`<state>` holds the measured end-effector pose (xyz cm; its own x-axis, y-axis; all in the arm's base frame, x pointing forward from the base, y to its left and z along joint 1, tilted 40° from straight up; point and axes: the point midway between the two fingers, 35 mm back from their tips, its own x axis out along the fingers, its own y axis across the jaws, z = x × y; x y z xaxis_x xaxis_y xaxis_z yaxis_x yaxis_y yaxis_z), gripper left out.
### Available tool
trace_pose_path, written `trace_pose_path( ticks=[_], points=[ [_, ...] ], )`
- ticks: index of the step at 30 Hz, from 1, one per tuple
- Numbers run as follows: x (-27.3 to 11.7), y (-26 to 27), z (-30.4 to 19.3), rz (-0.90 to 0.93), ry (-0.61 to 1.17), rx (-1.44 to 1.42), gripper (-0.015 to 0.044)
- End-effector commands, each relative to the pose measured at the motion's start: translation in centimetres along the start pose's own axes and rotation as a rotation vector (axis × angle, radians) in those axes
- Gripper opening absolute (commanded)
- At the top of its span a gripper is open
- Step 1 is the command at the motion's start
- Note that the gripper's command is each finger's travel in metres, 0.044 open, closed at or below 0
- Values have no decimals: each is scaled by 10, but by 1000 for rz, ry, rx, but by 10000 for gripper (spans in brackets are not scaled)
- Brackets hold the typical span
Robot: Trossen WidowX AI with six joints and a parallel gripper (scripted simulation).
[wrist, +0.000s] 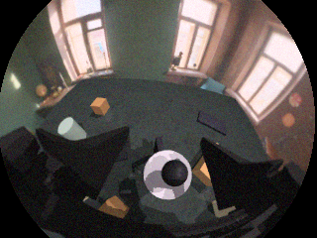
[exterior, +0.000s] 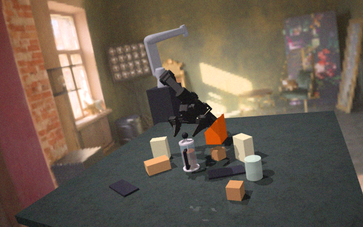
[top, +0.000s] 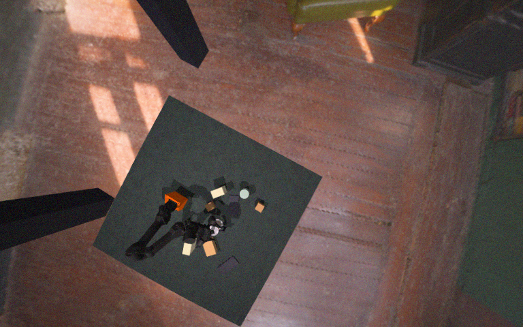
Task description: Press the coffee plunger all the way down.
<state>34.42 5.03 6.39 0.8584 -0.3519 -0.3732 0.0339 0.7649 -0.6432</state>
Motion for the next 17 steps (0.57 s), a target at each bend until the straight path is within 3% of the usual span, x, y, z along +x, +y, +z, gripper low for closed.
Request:
trace_pose_path(
  ticks=[1,5,17],
  points=[
    [-25,-3,25,-1,-14,17,440],
    [-62,-12,43,-8,-14,13,440],
    [-64,-12,43,-8,-15,12,440]
  ],
)
